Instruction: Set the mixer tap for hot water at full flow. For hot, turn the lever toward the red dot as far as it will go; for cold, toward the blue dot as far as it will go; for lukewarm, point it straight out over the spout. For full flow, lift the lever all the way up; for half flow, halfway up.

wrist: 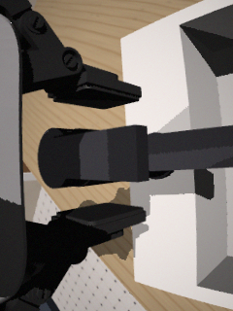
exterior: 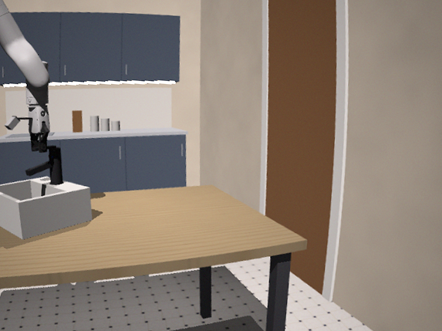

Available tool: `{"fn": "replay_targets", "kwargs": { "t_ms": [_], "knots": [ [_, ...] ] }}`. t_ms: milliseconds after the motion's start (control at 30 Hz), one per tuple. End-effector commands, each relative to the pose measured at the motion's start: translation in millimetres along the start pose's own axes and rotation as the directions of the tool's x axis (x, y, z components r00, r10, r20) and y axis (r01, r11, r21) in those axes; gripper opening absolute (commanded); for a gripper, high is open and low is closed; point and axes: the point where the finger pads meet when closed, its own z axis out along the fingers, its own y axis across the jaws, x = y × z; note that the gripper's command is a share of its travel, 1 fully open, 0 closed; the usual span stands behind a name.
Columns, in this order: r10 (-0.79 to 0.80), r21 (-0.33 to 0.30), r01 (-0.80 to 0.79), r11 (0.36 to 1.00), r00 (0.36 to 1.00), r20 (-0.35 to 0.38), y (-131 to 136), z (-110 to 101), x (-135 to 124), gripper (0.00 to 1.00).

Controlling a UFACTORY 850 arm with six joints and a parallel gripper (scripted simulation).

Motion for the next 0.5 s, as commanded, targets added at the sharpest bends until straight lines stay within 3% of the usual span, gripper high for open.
{"fn": "replay_targets", "kwargs": {
  "t_ms": [0, 467],
  "knots": [
    [0.000, 0.001, 0.000, 1.000, 1.000, 0.002, -0.4, 3.9, -0.8, 0.65],
    [0.000, 0.001, 0.000, 1.000, 1.000, 0.002, -0.4, 7.6, -0.8, 0.65]
  ]
}}
